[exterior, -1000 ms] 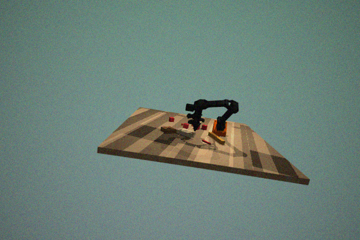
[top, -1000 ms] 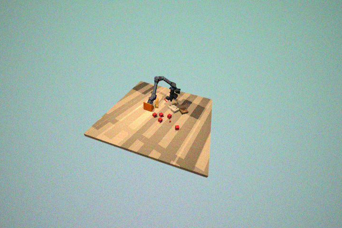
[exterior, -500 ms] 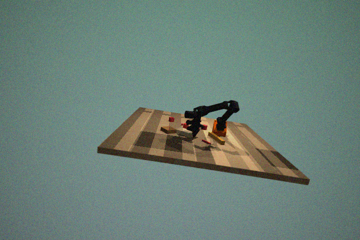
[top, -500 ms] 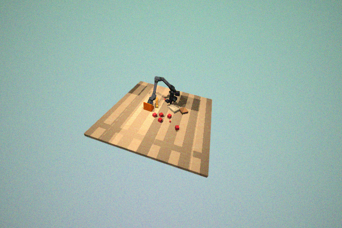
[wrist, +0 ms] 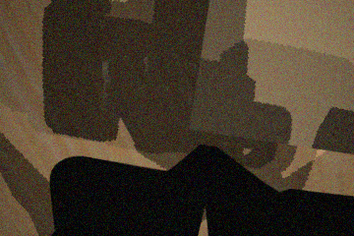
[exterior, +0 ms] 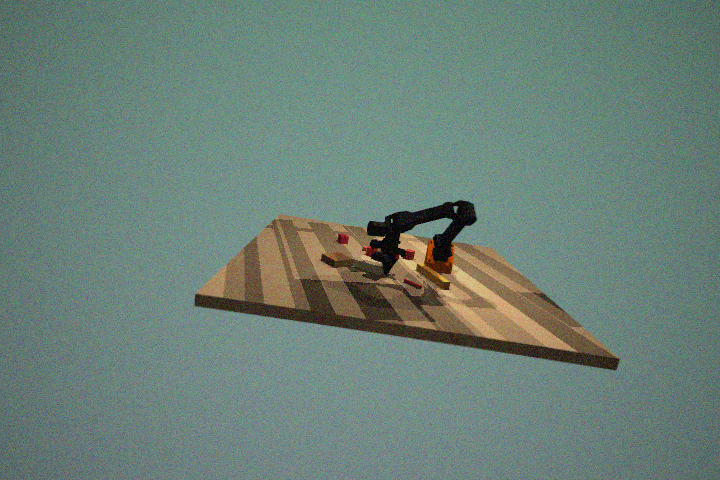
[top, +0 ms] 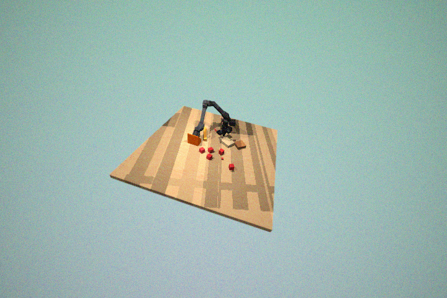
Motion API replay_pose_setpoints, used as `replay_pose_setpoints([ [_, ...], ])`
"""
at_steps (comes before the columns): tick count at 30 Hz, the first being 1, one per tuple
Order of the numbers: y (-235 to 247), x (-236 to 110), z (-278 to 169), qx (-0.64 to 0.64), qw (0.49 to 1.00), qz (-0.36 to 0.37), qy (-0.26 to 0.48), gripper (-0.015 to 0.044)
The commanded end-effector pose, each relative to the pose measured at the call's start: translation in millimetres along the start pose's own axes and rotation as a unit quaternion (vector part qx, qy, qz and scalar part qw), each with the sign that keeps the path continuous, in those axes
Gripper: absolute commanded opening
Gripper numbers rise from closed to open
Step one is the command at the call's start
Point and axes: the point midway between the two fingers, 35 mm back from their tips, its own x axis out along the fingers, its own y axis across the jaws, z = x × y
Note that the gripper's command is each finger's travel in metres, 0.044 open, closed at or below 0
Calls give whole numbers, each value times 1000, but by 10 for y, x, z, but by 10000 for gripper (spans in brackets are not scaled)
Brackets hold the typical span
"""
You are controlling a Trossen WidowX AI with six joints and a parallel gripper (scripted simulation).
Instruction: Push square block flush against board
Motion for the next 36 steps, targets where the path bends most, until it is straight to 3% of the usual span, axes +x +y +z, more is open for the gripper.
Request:
replay_pose_setpoints([
  [1,-6,10,37,-1,1000,-3,0,0],
  [36,9,10,263,-2,1000,-4,-1,0],
])
